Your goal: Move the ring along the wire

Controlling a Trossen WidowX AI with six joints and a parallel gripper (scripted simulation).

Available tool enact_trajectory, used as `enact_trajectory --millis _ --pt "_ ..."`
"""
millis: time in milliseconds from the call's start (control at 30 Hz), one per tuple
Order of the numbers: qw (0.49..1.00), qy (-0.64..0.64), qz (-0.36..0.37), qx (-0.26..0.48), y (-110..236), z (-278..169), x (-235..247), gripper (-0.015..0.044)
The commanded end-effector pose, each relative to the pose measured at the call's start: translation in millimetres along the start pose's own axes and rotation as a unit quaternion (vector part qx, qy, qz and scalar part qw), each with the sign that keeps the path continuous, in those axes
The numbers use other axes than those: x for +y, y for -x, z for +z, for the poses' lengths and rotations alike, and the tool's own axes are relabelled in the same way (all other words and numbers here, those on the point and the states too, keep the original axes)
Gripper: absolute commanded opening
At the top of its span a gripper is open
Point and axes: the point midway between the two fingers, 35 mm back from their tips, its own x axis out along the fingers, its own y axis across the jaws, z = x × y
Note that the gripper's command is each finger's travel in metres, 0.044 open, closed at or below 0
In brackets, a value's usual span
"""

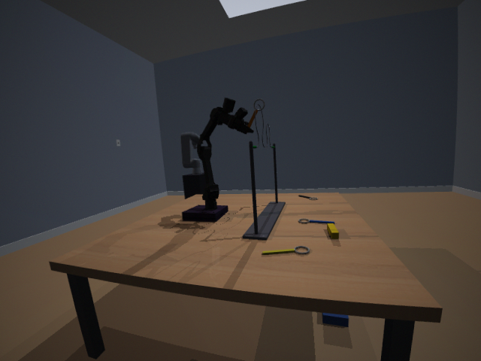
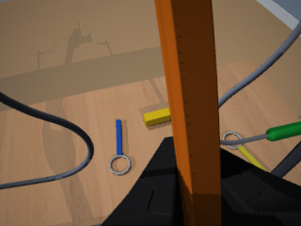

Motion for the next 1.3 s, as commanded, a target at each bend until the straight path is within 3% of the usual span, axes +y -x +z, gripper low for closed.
enact_trajectory --millis 0,1267 --pt "0.999 0.028 -0.017 -0.005 1 0 -2 -0.0150" --pt "0.964 0.230 -0.132 -0.032 1 4 -18 -0.0150"
